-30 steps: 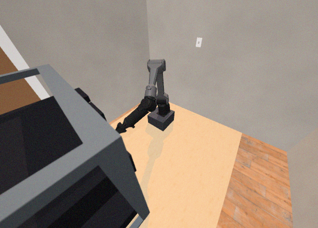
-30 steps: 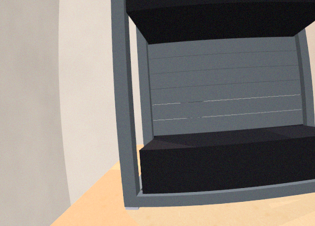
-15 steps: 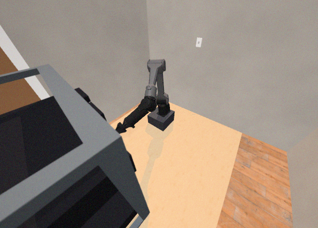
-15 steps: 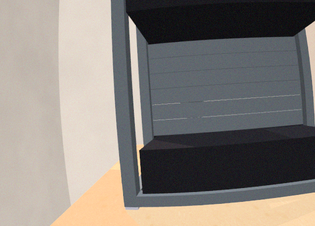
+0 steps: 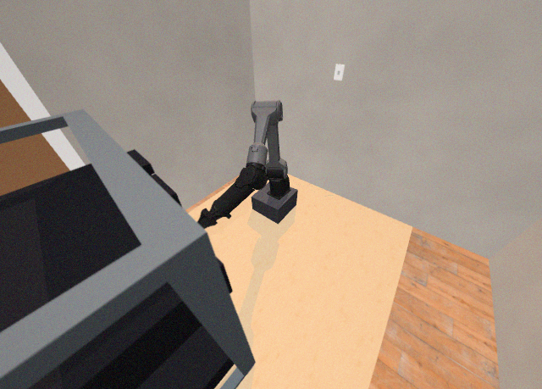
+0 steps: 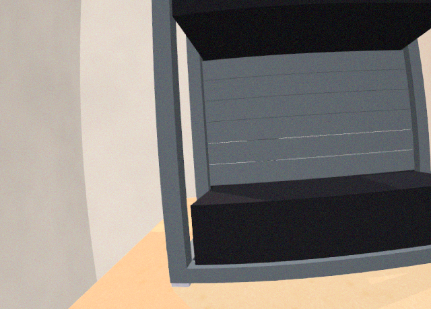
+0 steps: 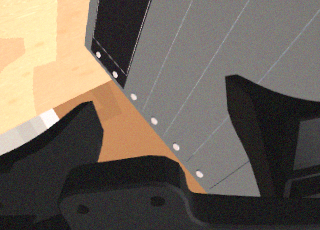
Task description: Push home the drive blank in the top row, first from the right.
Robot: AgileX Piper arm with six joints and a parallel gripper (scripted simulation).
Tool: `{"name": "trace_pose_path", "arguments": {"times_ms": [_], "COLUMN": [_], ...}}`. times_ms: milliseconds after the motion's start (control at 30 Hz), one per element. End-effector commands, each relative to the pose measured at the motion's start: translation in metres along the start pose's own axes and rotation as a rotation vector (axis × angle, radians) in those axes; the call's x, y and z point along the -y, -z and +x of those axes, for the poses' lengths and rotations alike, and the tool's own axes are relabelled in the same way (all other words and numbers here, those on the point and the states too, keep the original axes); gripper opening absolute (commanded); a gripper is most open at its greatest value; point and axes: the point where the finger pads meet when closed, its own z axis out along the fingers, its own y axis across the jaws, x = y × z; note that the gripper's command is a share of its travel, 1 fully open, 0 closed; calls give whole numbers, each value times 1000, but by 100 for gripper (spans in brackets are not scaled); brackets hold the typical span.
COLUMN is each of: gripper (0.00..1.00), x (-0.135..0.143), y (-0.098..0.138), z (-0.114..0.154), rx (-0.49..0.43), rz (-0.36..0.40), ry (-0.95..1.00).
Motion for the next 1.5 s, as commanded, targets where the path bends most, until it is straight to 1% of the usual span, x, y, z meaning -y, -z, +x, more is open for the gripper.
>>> {"name": "trace_pose_path", "arguments": {"times_ms": [0,267,733,800,1067,1300,1367,1467], "gripper": [100,100,100,100,100,100,100,100], "x": [-1,-3,-8,-8,-8,-5,-5,-3], "y": [2,5,21,21,37,55,55,64], "z": [-2,-7,-28,-28,-44,-59,-59,-65], "rx": [12,48,181,181,290,402,402,455], "rz": [1,-4,-19,-19,-28,-34,-34,-36], "ry": [-15,-54,-207,-207,-336,-474,-474,-540]}}
